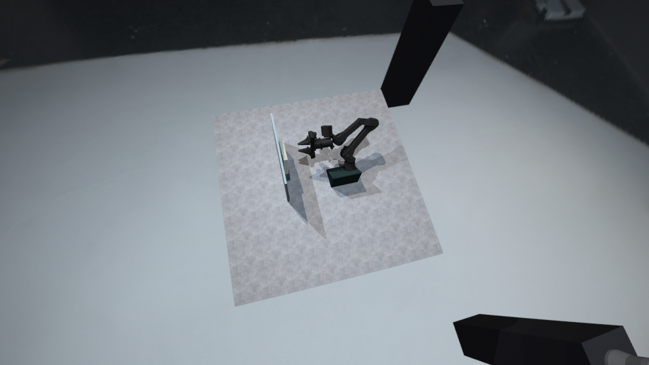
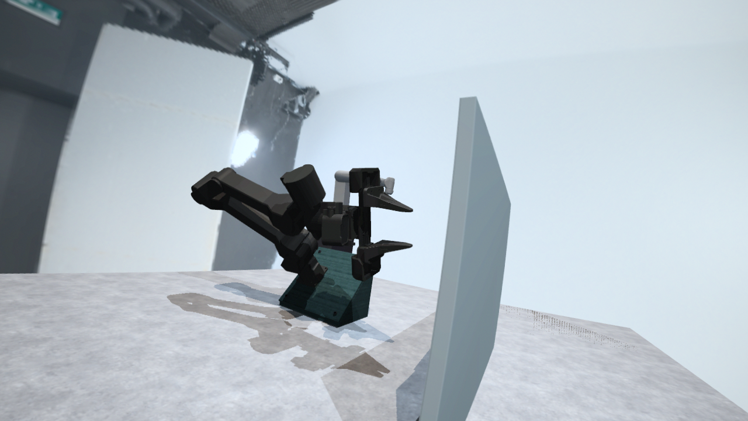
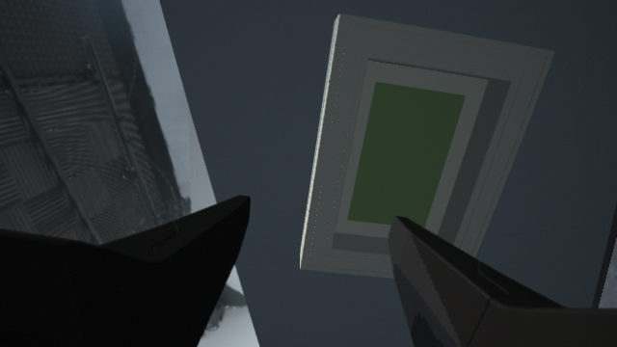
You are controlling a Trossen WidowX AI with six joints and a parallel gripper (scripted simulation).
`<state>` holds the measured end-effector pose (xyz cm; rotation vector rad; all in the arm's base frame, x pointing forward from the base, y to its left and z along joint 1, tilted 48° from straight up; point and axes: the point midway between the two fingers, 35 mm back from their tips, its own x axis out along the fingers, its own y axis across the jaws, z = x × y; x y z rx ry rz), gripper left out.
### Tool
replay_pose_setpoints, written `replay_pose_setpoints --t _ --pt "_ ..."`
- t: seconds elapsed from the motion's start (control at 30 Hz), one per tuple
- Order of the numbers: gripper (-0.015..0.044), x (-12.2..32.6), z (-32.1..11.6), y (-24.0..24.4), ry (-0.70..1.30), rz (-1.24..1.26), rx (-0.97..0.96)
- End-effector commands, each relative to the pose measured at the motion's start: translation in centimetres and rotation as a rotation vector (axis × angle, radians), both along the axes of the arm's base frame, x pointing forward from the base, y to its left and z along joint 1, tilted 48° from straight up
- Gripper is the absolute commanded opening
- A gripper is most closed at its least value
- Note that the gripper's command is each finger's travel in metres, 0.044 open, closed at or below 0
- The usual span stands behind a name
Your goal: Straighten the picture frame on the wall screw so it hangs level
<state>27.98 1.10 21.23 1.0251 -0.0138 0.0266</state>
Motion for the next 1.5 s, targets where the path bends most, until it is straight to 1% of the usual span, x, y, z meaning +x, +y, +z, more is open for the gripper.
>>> replay_pose_setpoints --t 0.0,0.2,0.77,1.47 --pt "0.0260 1.8 0.0 0.0 0.003 0.000 0.005" --pt "0.0260 5.2 -0.6 0.0 0.001 0.000 0.005" --pt "0.0260 5.4 -0.6 0.0 0.001 0.000 0.005" --pt "0.0260 8.7 -0.5 0.1 -0.001 0.000 0.005"
